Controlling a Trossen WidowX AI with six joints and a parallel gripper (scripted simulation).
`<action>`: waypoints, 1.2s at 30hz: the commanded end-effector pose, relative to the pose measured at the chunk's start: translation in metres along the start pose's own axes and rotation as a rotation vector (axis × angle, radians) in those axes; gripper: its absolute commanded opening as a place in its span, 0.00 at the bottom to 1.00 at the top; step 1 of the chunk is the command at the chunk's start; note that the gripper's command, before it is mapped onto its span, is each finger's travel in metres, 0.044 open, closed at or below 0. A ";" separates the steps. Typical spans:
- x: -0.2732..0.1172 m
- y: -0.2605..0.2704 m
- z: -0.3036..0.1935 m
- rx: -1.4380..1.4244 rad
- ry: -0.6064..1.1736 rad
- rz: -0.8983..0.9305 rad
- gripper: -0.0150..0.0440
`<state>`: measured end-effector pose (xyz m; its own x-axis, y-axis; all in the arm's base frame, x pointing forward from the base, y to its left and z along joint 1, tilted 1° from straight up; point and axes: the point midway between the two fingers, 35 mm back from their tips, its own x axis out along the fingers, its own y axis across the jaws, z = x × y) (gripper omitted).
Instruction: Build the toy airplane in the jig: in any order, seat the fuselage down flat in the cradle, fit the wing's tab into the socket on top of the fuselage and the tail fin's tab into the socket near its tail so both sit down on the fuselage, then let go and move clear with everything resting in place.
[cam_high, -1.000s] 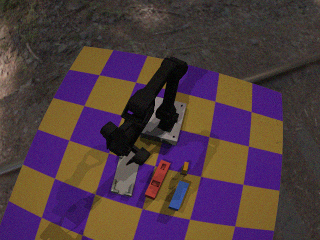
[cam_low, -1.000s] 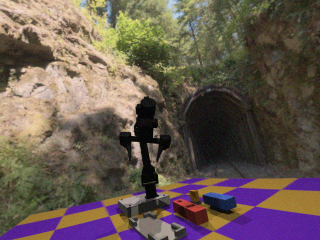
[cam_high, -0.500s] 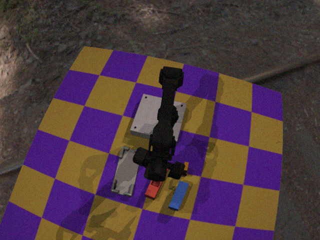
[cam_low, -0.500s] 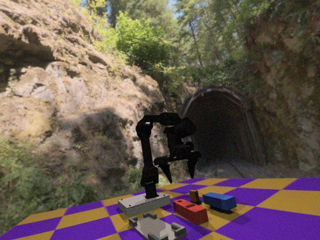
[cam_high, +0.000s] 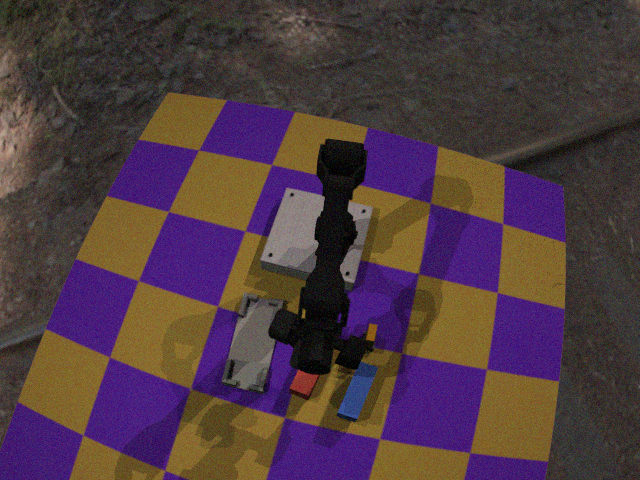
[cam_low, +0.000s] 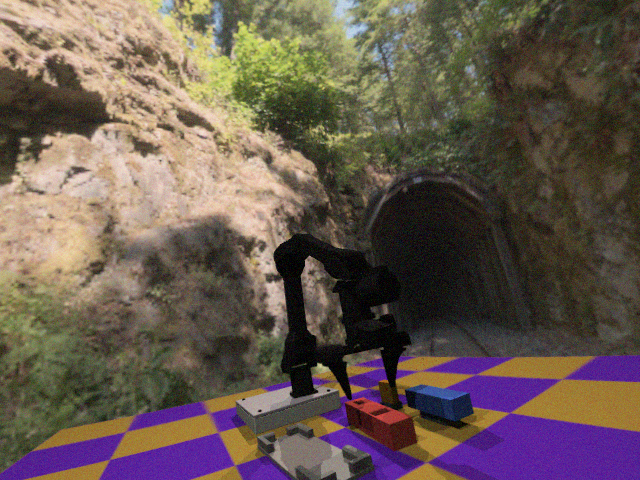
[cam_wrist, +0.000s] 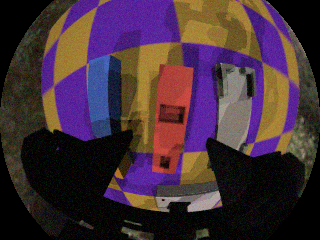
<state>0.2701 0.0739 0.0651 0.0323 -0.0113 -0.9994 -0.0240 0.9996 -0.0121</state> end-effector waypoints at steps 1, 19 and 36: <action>0.012 0.000 -0.003 0.005 0.016 0.000 1.00; 0.036 0.000 -0.003 0.005 0.016 0.000 1.00; 0.060 0.000 -0.004 0.005 0.016 0.000 0.96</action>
<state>0.2701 0.0733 0.0107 0.0269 -0.0128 -0.9996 -0.0201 0.9997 -0.0133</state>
